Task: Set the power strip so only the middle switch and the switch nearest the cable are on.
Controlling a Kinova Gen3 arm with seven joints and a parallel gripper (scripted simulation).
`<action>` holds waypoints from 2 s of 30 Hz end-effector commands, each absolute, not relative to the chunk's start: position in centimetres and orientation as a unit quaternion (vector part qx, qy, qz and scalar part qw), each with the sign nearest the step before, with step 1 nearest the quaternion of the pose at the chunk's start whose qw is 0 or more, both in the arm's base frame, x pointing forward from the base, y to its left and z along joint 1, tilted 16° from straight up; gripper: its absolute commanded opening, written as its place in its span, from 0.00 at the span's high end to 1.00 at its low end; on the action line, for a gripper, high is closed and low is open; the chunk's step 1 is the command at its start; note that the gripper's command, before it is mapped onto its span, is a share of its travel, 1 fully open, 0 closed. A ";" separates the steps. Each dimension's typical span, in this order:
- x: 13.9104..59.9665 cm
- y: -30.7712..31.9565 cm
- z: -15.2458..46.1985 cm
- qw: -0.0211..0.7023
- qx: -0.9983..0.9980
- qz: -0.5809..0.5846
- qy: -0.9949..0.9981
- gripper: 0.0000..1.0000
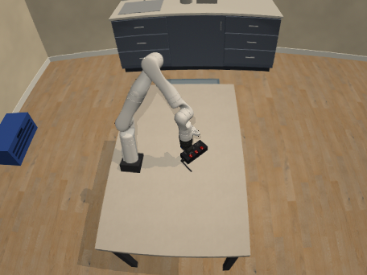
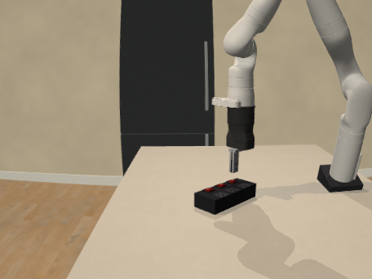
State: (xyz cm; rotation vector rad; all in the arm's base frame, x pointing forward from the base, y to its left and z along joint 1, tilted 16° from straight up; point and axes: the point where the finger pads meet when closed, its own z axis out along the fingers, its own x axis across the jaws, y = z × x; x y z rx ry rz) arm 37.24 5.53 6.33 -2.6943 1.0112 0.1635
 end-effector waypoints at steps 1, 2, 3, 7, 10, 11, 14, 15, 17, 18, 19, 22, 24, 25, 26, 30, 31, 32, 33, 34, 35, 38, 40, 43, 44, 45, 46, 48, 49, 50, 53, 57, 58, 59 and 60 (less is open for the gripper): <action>37.1 5.5 6.1 0.128 -0.927 0.059 0.348 1.00; 37.1 5.6 6.0 0.128 -0.927 0.059 0.348 1.00; 37.1 5.6 5.8 0.128 -0.927 0.059 0.348 1.00; 37.1 5.8 5.4 0.128 -0.927 0.059 0.348 1.00; 37.1 5.8 5.1 0.128 -0.927 0.059 0.348 1.00; 37.1 5.9 5.0 0.128 -0.927 0.059 0.348 1.00; 37.1 5.9 4.7 0.128 -0.927 0.059 0.348 1.00; 37.1 6.0 4.7 0.128 -0.927 0.059 0.348 1.00; 37.1 6.0 4.6 0.128 -0.927 0.059 0.348 1.00; 37.1 6.0 4.6 0.128 -0.927 0.059 0.348 1.00; 37.1 6.0 4.6 0.128 -0.927 0.059 0.348 1.00; 37.1 6.0 4.5 0.128 -0.927 0.059 0.348 1.00; 37.1 6.0 4.4 0.128 -0.927 0.059 0.348 1.00; 37.1 6.0 4.4 0.128 -0.927 0.059 0.348 1.00; 37.1 6.0 4.4 0.128 -0.927 0.059 0.348 1.00; 37.1 6.1 4.4 0.128 -0.927 0.059 0.348 1.00; 37.1 6.1 4.4 0.128 -0.927 0.059 0.348 1.00; 37.1 6.1 4.4 0.128 -0.927 0.059 0.348 1.00; 37.1 6.1 4.4 0.128 -0.927 0.059 0.348 1.00; 37.1 6.1 4.4 0.128 -0.927 0.059 0.348 1.00; 37.1 6.1 4.4 0.128 -0.927 0.059 0.348 1.00; 37.1 6.1 4.4 0.128 -0.927 0.059 0.348 1.00; 37.1 6.1 4.4 0.128 -0.927 0.059 0.348 1.00; 37.1 6.1 4.4 0.128 -0.927 0.059 0.348 1.00; 37.1 6.1 4.4 0.128 -0.927 0.059 0.348 1.00; 37.1 6.1 4.4 0.128 -0.927 0.059 0.348 1.00; 37.1 6.1 4.4 0.128 -0.927 0.059 0.348 1.00; 37.1 6.1 4.4 0.128 -0.927 0.059 0.348 1.00; 37.1 6.1 4.4 0.128 -0.927 0.059 0.348 1.00; 37.1 6.1 4.4 0.128 -0.927 0.059 0.348 1.00; 37.1 6.1 4.4 0.128 -0.927 0.059 0.348 1.00; 37.1 6.1 4.4 0.128 -0.927 0.059 0.348 1.00; 37.1 6.1 4.4 0.128 -0.927 0.059 0.348 1.00; 37.1 6.1 4.4 0.128 -0.927 0.059 0.348 1.00; 37.1 6.1 4.4 0.128 -0.927 0.059 0.348 1.00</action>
